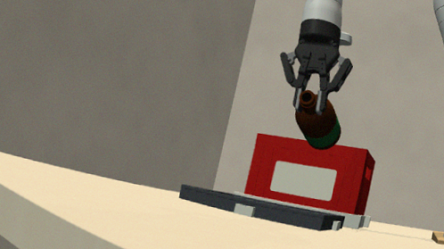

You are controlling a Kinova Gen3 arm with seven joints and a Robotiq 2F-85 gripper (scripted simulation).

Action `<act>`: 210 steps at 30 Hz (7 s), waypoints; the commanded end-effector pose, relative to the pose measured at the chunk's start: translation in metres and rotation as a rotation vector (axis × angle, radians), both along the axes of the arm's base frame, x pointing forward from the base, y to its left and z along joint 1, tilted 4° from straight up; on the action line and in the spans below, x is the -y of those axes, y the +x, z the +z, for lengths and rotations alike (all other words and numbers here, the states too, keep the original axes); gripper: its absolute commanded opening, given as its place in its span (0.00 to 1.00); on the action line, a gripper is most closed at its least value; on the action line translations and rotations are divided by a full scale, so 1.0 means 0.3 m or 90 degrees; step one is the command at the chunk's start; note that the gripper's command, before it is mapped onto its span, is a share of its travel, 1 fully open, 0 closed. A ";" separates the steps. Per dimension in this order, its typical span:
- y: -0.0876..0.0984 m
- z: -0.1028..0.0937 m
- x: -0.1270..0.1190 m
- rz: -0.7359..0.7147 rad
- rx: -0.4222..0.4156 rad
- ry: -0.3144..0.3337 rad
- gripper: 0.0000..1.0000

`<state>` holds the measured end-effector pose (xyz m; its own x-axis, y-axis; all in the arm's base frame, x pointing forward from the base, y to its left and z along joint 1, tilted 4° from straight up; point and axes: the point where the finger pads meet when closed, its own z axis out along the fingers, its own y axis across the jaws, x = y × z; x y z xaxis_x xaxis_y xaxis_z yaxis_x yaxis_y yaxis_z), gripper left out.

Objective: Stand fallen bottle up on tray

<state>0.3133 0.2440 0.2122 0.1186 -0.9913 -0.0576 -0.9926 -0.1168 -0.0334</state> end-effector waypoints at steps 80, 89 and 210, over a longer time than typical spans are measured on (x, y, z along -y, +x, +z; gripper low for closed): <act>0.001 0.002 -0.001 -0.249 -0.014 0.007 0.00; 0.001 0.002 -0.001 -0.312 -0.018 0.009 0.00; 0.001 0.002 -0.001 -0.525 -0.032 0.015 0.00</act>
